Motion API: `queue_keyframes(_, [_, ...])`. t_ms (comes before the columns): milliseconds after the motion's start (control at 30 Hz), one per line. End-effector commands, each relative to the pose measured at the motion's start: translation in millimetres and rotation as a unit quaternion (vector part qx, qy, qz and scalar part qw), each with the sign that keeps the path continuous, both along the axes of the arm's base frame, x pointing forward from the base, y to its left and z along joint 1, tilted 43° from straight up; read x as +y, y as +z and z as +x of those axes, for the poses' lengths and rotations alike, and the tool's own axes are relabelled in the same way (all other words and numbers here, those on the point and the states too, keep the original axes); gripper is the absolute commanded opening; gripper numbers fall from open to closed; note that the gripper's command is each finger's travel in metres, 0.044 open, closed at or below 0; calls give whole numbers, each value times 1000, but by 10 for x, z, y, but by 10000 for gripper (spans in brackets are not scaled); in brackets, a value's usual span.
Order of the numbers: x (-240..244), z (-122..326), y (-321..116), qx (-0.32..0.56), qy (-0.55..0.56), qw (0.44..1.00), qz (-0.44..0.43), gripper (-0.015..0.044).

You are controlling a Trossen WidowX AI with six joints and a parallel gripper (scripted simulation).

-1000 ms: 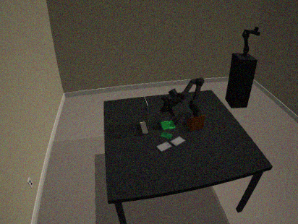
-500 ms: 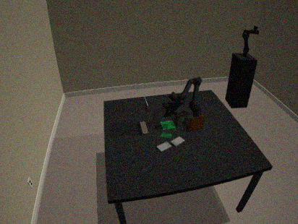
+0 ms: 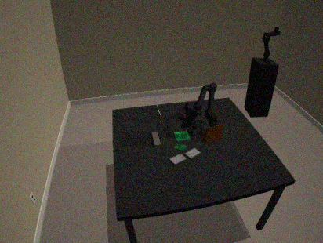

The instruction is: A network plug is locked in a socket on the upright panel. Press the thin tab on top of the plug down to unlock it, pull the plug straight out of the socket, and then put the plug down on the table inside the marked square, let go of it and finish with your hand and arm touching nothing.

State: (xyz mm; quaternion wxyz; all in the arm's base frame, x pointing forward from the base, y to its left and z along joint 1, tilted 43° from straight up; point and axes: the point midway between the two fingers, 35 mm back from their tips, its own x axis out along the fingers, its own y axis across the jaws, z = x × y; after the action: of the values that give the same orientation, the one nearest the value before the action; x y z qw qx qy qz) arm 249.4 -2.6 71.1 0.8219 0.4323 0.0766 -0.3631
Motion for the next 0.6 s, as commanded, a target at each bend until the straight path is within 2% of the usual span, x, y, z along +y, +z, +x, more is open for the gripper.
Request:
queue_keyframes(0, [-26, -20, -14, 0, -7, 1000, -5, 0])
queue_keyframes(567, [-102, 39, -146, 3, -8, 1000, -2, 0])
